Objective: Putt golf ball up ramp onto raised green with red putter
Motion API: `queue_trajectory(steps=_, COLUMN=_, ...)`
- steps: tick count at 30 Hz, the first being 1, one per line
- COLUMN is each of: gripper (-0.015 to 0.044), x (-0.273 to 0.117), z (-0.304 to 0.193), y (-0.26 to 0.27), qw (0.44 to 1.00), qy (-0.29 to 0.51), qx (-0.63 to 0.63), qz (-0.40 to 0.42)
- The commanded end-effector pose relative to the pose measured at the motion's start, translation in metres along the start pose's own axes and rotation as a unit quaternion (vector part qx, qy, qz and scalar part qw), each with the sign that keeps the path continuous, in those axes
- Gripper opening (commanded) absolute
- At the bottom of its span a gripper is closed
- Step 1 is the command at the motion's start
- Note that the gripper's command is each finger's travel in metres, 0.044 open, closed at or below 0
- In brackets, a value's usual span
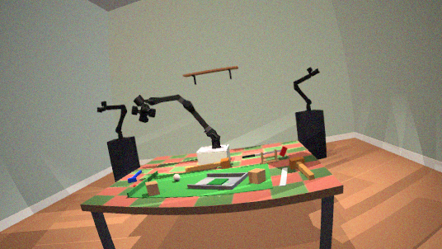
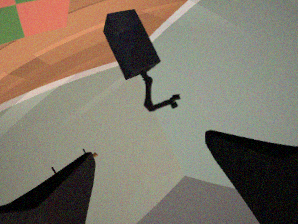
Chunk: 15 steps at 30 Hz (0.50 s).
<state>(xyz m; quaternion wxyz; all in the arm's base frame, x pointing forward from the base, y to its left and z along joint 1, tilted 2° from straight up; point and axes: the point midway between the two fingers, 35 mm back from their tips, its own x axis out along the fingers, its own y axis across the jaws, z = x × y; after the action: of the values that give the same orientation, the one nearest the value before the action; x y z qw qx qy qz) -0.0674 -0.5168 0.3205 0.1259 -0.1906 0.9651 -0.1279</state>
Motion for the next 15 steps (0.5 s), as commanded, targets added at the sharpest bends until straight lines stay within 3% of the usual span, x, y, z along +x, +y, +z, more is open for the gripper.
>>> queue_trajectory(steps=1, gripper=0.0426, x=0.0, z=0.001, y=0.0, qw=1.0, qy=-0.002, qx=0.002, qz=-0.001)
queue_trajectory(steps=4, gripper=0.044, x=-0.012, z=0.014, y=-0.003, qw=0.999, qy=-0.027, qx=0.024, qz=-0.021)
queue_trajectory(steps=15, gripper=0.044, x=-0.164, z=0.11, y=-0.03, qw=0.959, qy=-0.212, qx=0.025, qz=-0.185)
